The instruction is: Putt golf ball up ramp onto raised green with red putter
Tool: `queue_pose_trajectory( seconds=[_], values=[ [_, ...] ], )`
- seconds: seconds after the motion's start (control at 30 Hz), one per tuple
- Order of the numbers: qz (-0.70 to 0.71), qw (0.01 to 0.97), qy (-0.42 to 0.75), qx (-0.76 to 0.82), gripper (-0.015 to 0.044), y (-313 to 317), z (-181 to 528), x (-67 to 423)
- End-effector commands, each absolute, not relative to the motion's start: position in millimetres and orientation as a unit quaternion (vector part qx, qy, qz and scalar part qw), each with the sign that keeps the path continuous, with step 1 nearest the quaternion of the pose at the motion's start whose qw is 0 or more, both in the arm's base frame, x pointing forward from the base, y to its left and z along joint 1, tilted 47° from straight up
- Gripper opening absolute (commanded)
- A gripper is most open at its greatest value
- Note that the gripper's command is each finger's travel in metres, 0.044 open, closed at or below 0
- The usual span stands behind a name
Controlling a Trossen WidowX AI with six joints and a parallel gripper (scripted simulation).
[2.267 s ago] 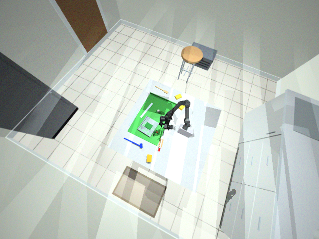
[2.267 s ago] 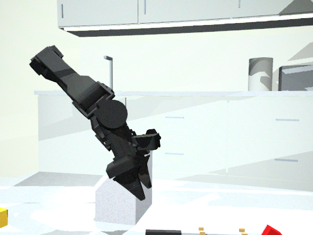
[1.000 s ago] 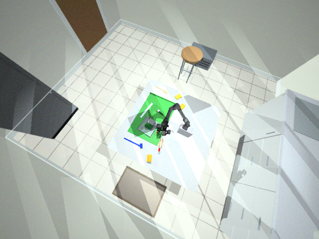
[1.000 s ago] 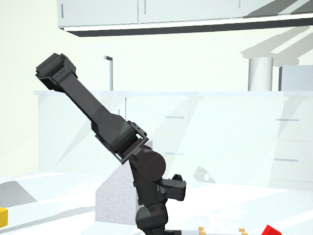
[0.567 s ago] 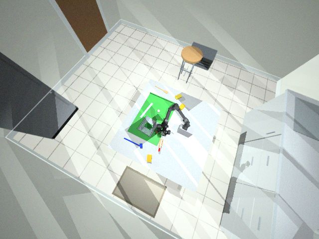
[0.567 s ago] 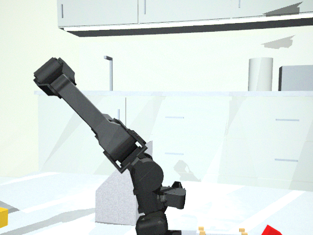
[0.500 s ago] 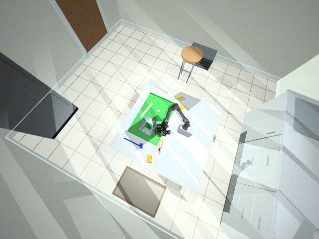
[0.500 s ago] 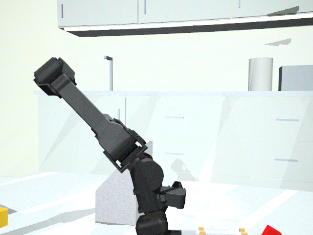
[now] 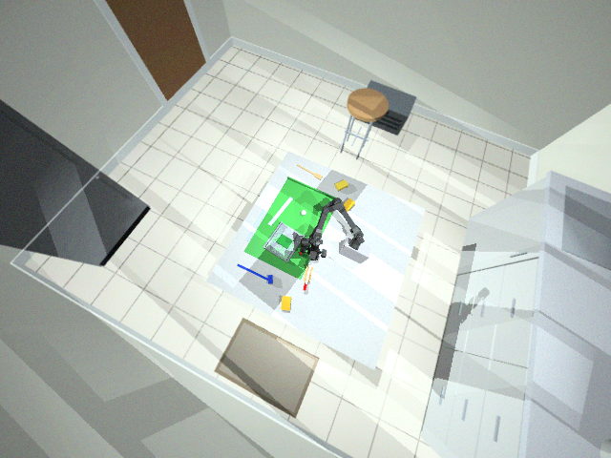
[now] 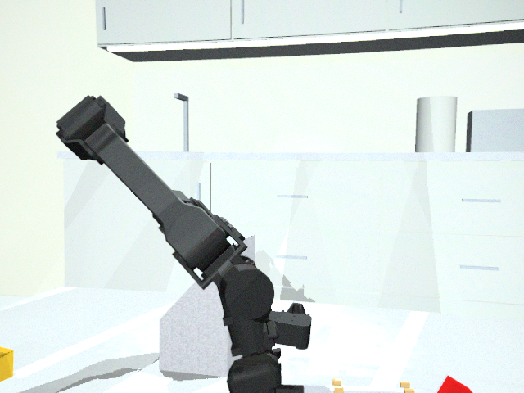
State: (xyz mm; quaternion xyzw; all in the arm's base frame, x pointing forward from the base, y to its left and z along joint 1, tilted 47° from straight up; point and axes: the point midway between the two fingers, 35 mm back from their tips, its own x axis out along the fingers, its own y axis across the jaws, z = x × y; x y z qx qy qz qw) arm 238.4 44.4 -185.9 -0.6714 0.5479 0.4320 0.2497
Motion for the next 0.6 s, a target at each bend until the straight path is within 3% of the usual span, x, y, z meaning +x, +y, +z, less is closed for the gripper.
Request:
queue_pose_trajectory(
  seconds=[0.0,0.57],
  values=[
    [0.431,0.251,0.548,-0.672,0.0013,45,-186,239],
    [0.434,0.252,0.546,-0.671,0.0,111,-125,231]
  ],
)
